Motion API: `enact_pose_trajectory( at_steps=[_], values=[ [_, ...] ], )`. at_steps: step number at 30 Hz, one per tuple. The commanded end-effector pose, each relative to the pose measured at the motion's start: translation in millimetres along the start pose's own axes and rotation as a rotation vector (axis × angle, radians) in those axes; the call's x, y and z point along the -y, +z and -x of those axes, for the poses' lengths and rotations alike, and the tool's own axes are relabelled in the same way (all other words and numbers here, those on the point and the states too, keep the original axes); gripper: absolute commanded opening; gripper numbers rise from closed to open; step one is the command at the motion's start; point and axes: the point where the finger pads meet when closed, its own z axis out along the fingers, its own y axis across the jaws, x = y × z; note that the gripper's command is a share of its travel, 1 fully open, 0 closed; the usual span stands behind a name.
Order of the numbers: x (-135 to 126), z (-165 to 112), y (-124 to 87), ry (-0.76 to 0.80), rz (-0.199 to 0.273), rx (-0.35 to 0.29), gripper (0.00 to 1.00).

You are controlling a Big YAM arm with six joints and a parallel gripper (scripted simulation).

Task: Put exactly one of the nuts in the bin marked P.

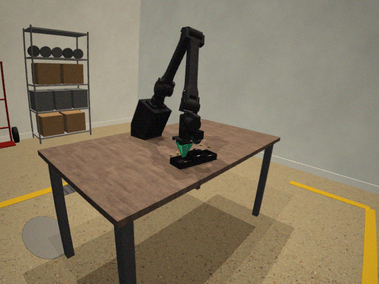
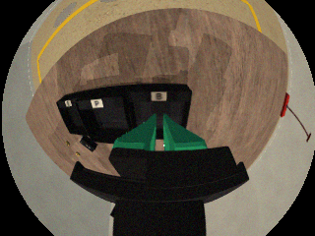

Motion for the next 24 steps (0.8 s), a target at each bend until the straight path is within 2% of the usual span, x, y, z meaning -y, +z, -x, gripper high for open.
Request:
enact_pose_trajectory(
  at_steps=[1,2,5,6,13,15,16,24],
  values=[
    [3,-5,-5,-0.005,0.001,-0.008,0.09],
    [3,-11,2,0.0,0.006,-0.028,0.09],
    [3,-11,2,0.0,0.005,-0.028,0.09],
    [6,0,-17,-0.003,-0.006,0.01,0.09],
    [3,0,-43,-0.007,-0.004,0.01,0.09],
    [-5,1,-41,-0.024,0.003,0.008,0.09],
    [-5,-9,-26,-0.016,0.013,-0.028,0.09],
    [-3,-7,-25,-0.018,0.007,-0.013,0.09]
  ],
)
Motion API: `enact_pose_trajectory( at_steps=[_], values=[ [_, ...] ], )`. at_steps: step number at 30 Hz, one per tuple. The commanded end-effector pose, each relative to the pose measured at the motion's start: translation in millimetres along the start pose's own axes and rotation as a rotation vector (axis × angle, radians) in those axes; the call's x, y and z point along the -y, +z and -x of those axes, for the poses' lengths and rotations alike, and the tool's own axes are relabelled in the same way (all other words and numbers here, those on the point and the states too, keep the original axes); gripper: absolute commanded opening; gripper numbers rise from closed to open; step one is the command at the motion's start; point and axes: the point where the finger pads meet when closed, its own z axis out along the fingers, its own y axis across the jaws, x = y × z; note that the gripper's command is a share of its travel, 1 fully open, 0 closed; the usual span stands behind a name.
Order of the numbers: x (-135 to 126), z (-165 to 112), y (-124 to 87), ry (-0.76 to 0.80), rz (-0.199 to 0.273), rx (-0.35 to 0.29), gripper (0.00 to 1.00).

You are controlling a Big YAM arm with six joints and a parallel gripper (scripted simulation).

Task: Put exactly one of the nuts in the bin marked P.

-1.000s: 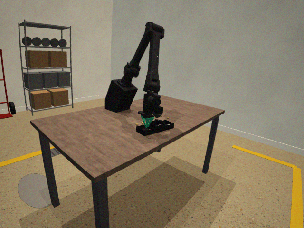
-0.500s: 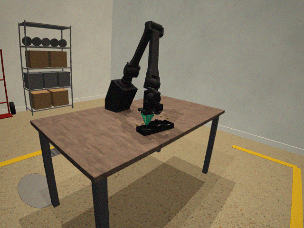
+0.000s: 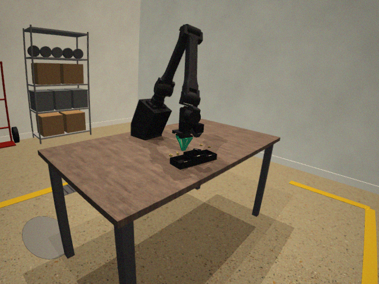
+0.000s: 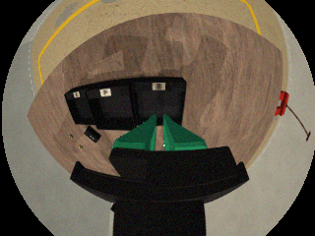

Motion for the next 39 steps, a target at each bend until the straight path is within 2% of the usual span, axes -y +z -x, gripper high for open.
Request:
enact_pose_trajectory(
  at_steps=[1,21,22,23,30,32,33,35,39],
  values=[
    [-3,-4,6,-0.02,0.005,-0.007,0.09],
    [-5,-5,8,-0.021,0.005,-0.004,0.09],
    [-11,3,-4,-0.01,-0.004,0.026,0.09],
    [-16,4,-7,-0.012,-0.006,0.033,0.09],
    [-52,1,-7,-0.01,-0.002,0.034,0.09],
    [-52,1,-7,-0.01,-0.002,0.034,0.09],
    [-56,-8,5,-0.005,0.002,0.005,0.09],
    [-67,-1,-7,-0.009,-0.001,0.034,0.09],
    [-87,-3,-7,-0.009,0.001,0.034,0.09]
  ],
)
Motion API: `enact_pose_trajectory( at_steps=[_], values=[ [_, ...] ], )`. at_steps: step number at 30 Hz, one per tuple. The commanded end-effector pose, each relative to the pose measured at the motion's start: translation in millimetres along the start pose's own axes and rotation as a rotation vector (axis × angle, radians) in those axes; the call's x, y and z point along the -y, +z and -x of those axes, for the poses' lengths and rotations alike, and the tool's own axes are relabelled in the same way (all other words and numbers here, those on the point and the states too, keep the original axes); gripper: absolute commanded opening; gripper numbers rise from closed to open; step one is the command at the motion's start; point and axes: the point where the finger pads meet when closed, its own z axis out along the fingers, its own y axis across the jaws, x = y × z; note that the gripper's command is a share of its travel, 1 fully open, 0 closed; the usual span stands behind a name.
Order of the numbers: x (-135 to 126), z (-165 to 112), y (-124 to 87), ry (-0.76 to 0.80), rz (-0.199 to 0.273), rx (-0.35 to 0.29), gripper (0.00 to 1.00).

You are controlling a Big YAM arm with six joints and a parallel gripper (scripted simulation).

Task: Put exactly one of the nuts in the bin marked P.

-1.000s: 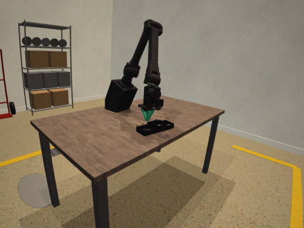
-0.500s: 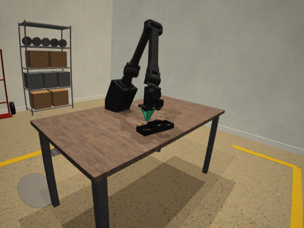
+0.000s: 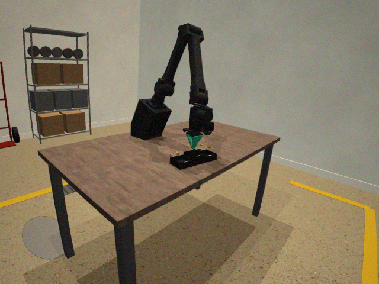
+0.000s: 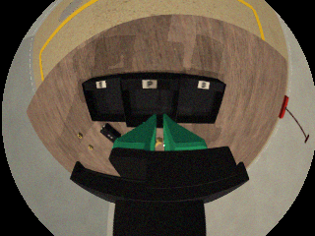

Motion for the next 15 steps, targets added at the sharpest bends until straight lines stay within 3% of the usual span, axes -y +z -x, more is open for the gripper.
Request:
enact_pose_trajectory(
  at_steps=[1,4,7,15],
  values=[
    [-21,6,-9,0.022,0.003,0.035,0.09],
    [-21,-4,8,0.027,0.006,-0.002,0.09],
    [-10,-5,14,0.05,-0.004,0.0,0.09],
    [-22,-5,32,0.027,0.008,-0.003,0.09]
  ],
)
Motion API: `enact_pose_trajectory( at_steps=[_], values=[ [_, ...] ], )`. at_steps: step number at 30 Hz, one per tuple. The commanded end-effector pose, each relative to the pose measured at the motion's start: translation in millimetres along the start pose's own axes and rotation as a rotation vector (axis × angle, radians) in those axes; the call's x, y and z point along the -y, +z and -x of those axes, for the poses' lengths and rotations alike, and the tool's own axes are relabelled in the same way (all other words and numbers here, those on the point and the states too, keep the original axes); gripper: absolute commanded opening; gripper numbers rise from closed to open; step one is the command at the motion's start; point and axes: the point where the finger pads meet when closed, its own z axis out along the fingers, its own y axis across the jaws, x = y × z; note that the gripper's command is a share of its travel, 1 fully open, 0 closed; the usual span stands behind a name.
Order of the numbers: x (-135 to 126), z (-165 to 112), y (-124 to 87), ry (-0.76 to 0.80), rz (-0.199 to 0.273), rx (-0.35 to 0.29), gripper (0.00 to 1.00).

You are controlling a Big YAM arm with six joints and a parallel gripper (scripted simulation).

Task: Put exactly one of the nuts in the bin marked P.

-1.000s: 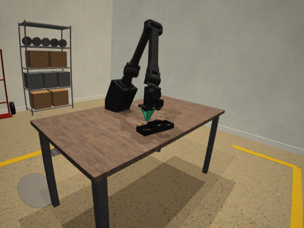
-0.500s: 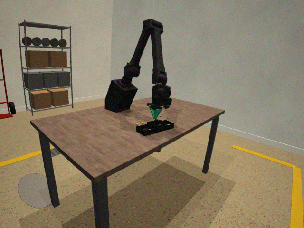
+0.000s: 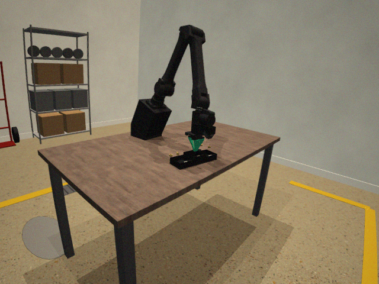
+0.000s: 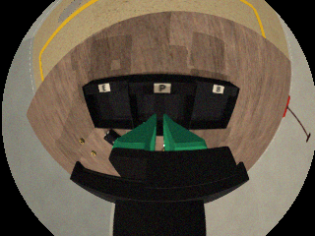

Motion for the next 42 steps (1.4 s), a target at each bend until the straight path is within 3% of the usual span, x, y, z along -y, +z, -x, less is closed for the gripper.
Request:
enact_pose_trajectory(
  at_steps=[1,8,15,23,42],
  values=[
    [-4,-4,15,0.01,0.003,-0.006,0.09],
    [-4,13,30,0.005,0.002,0.023,0.09],
    [2,13,41,0.016,-0.003,0.023,0.09],
    [6,9,40,0.026,-0.004,0.0,0.09],
    [3,11,34,0.007,-0.002,0.017,0.09]
  ],
)
